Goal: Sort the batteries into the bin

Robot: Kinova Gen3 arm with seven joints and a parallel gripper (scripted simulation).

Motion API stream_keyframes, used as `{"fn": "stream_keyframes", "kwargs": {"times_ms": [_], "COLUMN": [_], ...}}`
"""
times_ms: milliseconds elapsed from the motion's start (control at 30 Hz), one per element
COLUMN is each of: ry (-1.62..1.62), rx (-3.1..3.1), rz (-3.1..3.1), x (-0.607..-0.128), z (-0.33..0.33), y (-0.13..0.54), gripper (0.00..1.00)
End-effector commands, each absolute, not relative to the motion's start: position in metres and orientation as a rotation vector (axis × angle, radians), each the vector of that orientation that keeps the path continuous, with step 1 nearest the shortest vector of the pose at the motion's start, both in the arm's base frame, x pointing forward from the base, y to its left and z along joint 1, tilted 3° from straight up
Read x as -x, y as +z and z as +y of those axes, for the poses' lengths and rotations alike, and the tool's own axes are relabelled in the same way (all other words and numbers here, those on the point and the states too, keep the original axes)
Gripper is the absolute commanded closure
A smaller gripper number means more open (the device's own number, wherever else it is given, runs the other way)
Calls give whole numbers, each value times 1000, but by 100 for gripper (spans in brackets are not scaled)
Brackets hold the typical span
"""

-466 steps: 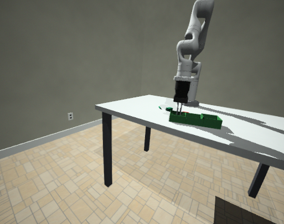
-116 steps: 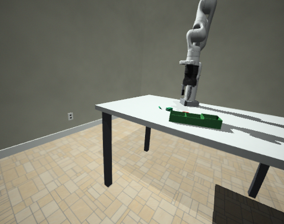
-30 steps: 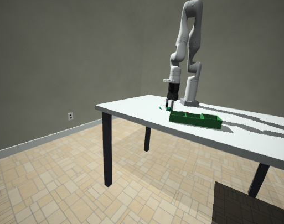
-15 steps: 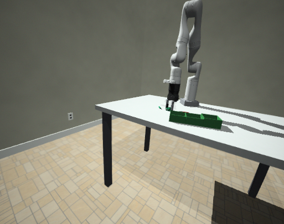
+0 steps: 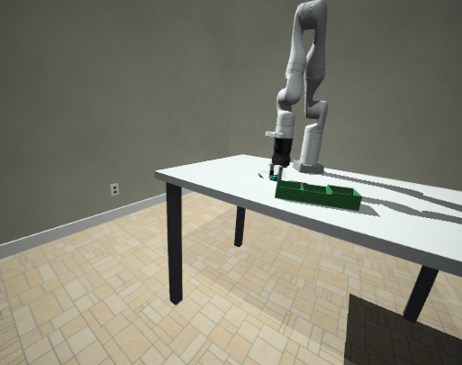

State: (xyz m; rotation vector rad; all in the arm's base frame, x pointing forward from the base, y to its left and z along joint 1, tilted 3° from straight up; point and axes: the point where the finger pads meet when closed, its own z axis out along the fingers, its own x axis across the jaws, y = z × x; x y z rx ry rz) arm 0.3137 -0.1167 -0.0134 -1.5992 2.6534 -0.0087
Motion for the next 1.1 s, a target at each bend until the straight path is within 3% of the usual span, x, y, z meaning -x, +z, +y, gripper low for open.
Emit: {"fn": "stream_keyframes", "kwargs": {"times_ms": [0, 67, 100, 1067], "ry": [-10, -10, -10, -10], "rx": [1599, 1599, 1599, 1599], "rz": [2653, 2653, 2653, 2653], "x": [-314, -315, -315, -315], "z": [-117, -117, -117, -117], "y": [-13, -13, -13, -13], "gripper": [20, 20, 50, 50]}}
